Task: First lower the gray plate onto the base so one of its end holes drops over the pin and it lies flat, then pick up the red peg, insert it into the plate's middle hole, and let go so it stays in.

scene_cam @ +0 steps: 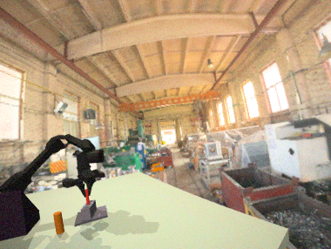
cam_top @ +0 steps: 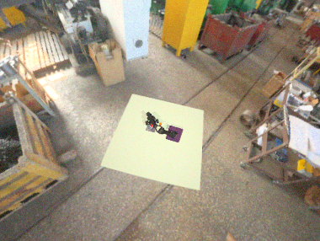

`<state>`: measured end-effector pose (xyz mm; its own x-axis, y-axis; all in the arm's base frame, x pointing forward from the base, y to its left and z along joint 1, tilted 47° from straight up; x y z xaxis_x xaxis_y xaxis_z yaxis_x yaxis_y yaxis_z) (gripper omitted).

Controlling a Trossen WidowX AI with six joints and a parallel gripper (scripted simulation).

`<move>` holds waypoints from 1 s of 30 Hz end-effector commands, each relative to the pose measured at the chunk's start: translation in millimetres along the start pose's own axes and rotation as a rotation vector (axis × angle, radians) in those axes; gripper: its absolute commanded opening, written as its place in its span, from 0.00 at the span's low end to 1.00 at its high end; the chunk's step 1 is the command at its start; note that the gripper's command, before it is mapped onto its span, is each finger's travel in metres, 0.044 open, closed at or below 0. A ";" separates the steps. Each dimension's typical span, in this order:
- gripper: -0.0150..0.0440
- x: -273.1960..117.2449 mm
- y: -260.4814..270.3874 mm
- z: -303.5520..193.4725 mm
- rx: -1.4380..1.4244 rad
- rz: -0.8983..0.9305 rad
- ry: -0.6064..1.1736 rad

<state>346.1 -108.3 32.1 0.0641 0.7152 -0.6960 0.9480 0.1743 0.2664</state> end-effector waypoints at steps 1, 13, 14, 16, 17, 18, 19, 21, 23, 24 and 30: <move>0.51 0.0 -0.1 0.1 0.000 0.000 0.000; 0.51 -1.6 -0.4 0.1 0.003 0.003 0.000; 0.51 -2.4 -0.6 0.2 0.005 0.005 0.001; 0.51 -4.0 -1.0 0.4 0.008 0.007 0.001; 0.51 -4.6 -1.1 0.4 0.008 0.008 0.001; 0.51 -5.1 -1.2 0.4 0.008 0.008 0.001; 0.51 -5.7 -1.3 0.5 0.008 0.008 0.001; 0.51 -7.0 -1.5 0.6 0.009 0.008 0.001; 0.51 -8.3 -1.7 0.6 0.009 0.008 0.001; 0.51 -8.9 -1.8 0.6 0.009 0.008 0.001; 0.51 -12.5 -2.1 0.4 0.009 0.008 0.001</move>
<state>343.6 -116.1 38.1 0.0710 0.7187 -0.6917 0.9516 0.1590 0.2629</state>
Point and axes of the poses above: the point midway between the two fingers, 35 mm back from their tips, its own x axis out along the fingers, its own y axis across the jaws, z = x × y, the point moved 6 cm from there along -x, back along the fingers, and after that the axes turned 10 degrees about x, right-handed, at the moved point
